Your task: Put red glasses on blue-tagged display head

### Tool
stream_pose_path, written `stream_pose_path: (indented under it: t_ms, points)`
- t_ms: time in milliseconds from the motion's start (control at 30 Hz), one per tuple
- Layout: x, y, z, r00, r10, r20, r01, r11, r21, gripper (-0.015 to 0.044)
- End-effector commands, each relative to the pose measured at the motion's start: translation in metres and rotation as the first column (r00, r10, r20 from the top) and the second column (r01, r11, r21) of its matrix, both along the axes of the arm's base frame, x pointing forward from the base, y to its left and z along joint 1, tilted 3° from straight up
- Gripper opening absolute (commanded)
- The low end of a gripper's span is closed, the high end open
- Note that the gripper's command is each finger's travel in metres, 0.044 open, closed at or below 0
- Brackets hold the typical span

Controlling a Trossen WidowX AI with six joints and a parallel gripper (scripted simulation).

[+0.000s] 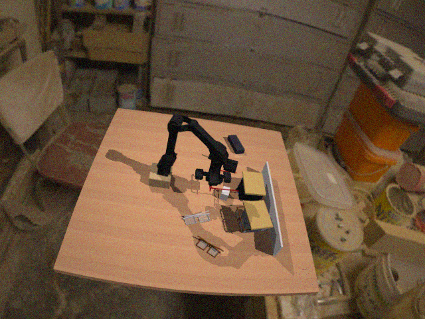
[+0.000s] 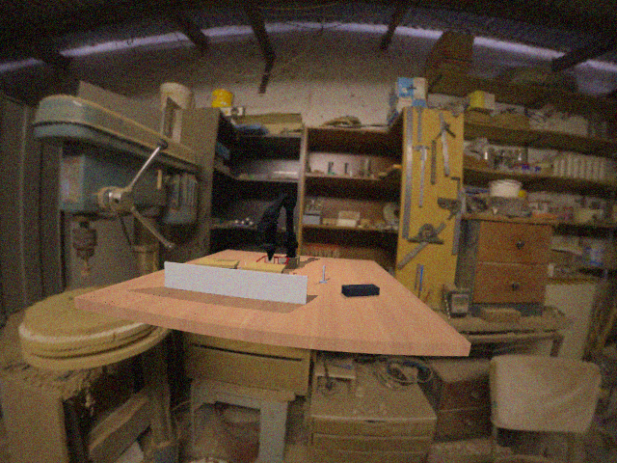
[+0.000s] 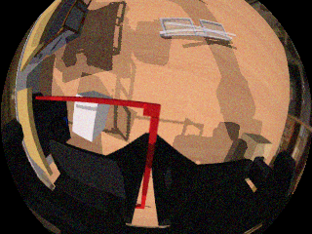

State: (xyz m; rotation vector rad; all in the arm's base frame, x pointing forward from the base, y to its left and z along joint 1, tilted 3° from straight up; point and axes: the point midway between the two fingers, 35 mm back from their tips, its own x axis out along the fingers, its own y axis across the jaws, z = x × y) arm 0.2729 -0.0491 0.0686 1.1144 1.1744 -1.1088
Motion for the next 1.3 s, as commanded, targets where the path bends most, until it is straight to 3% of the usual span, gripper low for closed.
stream_pose_path:
  t_ms: [0, 1267]
  points:
    - [-0.002, -0.001, -0.006, 1.000, -0.002, -0.011, 0.002, 1.000, -0.003, 0.0000]
    - [0.015, 0.001, -0.014, 1.000, -0.001, 0.006, 0.001, 1.000, -0.001, 0.0000]
